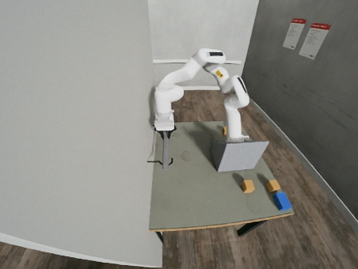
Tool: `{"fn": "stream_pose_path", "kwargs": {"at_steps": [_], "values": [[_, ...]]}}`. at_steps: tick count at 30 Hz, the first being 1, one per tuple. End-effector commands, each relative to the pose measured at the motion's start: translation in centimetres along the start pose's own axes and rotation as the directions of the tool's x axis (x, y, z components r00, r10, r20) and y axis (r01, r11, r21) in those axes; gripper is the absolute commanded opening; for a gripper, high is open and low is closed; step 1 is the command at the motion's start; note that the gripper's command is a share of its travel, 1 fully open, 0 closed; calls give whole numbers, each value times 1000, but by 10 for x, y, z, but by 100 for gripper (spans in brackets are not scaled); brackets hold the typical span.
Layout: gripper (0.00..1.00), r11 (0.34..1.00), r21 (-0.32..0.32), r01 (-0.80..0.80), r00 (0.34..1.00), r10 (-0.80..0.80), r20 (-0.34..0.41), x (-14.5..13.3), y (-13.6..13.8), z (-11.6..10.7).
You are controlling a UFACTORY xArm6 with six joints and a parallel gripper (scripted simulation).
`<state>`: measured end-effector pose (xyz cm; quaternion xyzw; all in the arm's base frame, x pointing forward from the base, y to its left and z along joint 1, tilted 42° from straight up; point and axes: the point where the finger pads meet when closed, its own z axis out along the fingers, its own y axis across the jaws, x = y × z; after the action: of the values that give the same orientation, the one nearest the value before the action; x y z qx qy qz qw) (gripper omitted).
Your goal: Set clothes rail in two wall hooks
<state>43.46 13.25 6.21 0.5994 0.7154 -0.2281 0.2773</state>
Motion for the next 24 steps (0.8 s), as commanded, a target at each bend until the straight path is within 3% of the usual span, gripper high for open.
{"fn": "stream_pose_path", "kwargs": {"at_steps": [1,15,24], "values": [[0,1000,-4,-1,1000,1,-2,0,1,5],[0,1000,-4,-1,1000,1,-2,0,1,27],[0,1000,-4,-1,1000,1,-2,0,1,27]]}}
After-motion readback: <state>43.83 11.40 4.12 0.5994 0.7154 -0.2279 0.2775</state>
